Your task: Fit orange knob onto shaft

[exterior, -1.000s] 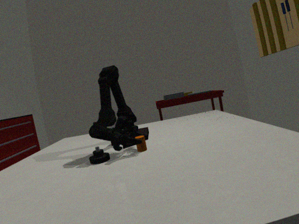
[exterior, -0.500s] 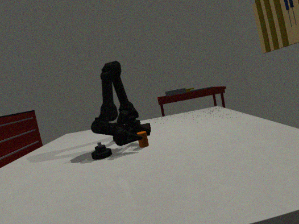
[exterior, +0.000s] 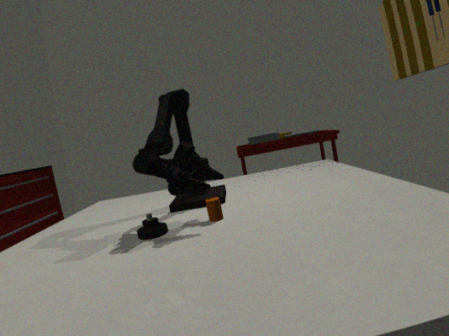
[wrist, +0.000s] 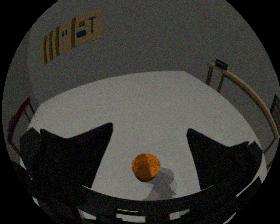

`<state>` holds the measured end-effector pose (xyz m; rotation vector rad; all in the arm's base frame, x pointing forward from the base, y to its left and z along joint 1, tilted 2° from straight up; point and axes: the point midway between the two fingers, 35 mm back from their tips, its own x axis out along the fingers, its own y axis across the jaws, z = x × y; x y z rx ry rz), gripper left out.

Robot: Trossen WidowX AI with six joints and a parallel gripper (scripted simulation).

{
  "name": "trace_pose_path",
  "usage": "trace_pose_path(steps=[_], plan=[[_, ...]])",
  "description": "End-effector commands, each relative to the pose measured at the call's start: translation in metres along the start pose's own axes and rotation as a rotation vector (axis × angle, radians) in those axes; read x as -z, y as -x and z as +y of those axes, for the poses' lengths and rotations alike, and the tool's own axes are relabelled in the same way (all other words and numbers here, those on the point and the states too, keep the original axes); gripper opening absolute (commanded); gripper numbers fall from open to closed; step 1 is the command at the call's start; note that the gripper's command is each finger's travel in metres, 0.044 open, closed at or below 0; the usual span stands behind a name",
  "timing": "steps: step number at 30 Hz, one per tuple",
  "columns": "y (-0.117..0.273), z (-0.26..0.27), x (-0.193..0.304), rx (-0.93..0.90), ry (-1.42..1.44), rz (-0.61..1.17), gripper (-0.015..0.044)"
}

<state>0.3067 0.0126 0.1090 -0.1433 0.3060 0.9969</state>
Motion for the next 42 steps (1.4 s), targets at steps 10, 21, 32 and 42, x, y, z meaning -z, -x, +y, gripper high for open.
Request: trace_pose_path(steps=[10, 21, 32, 42], plan=[[-0.002, 0.006, -0.028, 0.037, 0.003, 1.083, 0.044], [0.009, 0.009, -0.04, 0.064, 0.049, 1.208, 0.044], [0.009, 0.009, -0.04, 0.207, -0.158, 1.193, 0.044], [0.009, 0.009, -0.04, 0.774, -0.998, 1.008, 0.044]])
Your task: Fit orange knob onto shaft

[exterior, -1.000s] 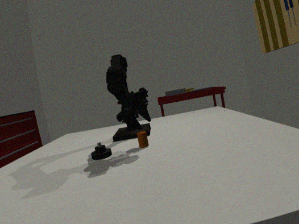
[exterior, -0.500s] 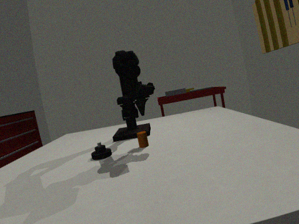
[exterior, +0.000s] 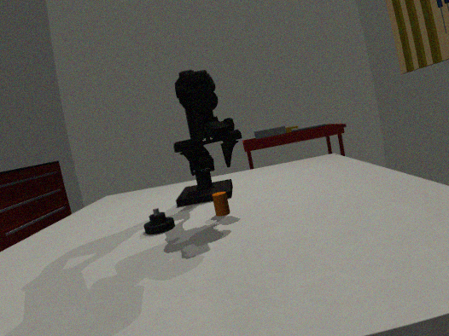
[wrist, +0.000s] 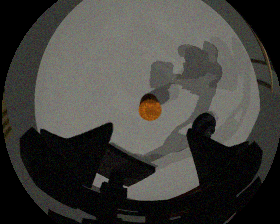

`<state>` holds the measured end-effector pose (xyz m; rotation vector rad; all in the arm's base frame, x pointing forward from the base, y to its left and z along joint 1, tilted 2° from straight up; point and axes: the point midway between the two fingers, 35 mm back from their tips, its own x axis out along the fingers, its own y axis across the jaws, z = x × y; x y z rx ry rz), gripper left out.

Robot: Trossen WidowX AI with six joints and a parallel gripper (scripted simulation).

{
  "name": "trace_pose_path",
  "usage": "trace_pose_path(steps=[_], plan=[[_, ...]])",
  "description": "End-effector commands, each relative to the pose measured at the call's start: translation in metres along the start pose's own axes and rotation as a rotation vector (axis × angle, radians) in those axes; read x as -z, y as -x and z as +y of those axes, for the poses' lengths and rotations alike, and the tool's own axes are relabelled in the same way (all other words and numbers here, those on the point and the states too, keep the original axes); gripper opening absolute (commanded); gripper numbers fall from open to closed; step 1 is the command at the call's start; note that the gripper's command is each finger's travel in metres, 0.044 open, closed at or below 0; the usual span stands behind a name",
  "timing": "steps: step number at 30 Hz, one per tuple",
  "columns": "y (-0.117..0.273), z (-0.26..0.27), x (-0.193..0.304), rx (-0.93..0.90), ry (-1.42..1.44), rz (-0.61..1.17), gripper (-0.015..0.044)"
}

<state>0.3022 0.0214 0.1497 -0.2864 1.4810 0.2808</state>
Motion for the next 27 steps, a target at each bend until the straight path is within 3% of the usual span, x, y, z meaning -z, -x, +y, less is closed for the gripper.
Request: trace_pose_path(steps=[1, 6, 20, 27], plan=[[-0.0003, -0.0005, 0.0005, 0.006, -0.661, 0.003, 0.044], [-0.0004, -0.0006, 0.0005, 0.007, -1.122, 0.001, 0.044], [-0.0007, -0.0006, 0.0005, 0.008, -1.901, -0.001, 0.044], [-0.0007, -0.0007, 0.0011, 0.008, -1.961, -0.002, 0.044]])
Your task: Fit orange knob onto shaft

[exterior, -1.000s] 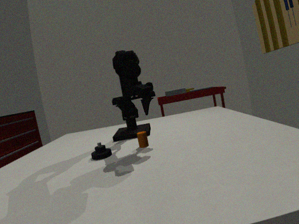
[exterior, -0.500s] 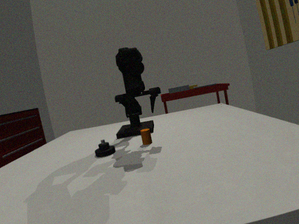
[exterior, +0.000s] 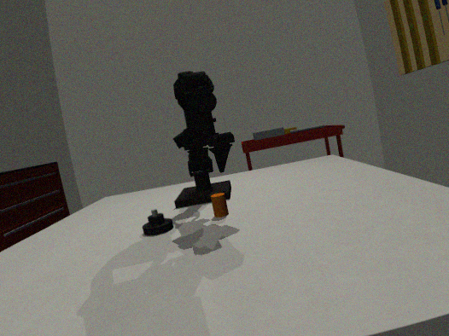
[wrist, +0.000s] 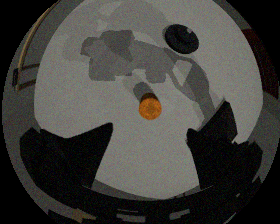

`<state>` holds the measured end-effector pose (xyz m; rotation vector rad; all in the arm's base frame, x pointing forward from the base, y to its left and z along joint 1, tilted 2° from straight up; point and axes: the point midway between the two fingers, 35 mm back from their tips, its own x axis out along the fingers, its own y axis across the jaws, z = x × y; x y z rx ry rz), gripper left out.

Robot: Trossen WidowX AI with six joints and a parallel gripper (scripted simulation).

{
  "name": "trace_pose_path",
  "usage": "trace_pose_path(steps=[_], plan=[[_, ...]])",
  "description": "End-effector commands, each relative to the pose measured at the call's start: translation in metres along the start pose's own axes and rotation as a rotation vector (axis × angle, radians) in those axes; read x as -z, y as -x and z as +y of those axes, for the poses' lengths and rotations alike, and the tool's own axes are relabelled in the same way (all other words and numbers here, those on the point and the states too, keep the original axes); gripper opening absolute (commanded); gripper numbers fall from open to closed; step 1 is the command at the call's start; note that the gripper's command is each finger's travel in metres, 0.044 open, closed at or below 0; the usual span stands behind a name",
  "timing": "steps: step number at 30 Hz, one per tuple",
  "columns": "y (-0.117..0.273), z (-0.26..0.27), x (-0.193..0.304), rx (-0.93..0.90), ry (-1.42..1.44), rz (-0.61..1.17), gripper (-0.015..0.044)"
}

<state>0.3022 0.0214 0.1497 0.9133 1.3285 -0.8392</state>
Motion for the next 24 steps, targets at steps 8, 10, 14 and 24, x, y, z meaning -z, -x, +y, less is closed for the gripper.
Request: trace_pose_path(steps=[8, 10, 14, 24], plan=[[-0.001, -0.002, -0.001, 0.004, -0.459, -0.006, 0.044], [-0.001, -0.002, -0.001, 0.004, -0.459, -0.006, 0.044], [-0.003, -0.002, -0.001, 0.004, -0.459, -0.006, 0.044], [-0.04, -0.002, -0.001, 0.004, -0.46, -0.006, 0.044]])
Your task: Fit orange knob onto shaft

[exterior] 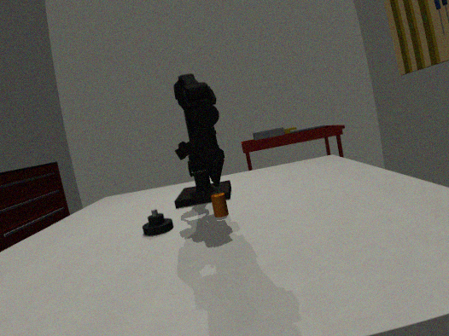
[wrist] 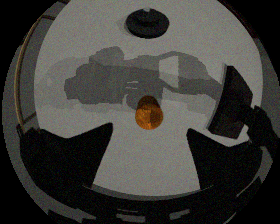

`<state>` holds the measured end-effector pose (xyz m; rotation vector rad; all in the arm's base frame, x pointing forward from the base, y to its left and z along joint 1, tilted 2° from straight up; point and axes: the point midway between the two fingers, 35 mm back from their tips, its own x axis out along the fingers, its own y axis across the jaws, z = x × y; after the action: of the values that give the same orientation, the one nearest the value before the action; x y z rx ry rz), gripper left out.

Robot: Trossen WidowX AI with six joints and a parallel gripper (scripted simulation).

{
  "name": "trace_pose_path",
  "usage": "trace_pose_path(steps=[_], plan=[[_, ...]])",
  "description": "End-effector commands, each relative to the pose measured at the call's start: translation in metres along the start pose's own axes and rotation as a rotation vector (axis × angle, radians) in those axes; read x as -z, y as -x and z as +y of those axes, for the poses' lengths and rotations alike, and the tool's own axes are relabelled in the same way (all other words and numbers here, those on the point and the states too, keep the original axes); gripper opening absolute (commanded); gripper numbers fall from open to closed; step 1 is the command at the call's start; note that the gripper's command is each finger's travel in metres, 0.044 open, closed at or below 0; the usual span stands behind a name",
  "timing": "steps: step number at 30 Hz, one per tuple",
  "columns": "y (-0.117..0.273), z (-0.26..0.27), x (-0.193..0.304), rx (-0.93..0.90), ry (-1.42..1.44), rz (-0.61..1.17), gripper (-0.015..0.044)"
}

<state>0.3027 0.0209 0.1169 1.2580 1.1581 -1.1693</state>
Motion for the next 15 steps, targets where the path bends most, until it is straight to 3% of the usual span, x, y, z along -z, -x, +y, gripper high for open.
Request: trace_pose_path(steps=[1, 15], plan=[[-0.013, 0.001, -0.001, -0.001, -0.008, -0.004, 0.044], [-0.031, 0.002, -0.001, -0.002, -0.008, -0.004, 0.044]])
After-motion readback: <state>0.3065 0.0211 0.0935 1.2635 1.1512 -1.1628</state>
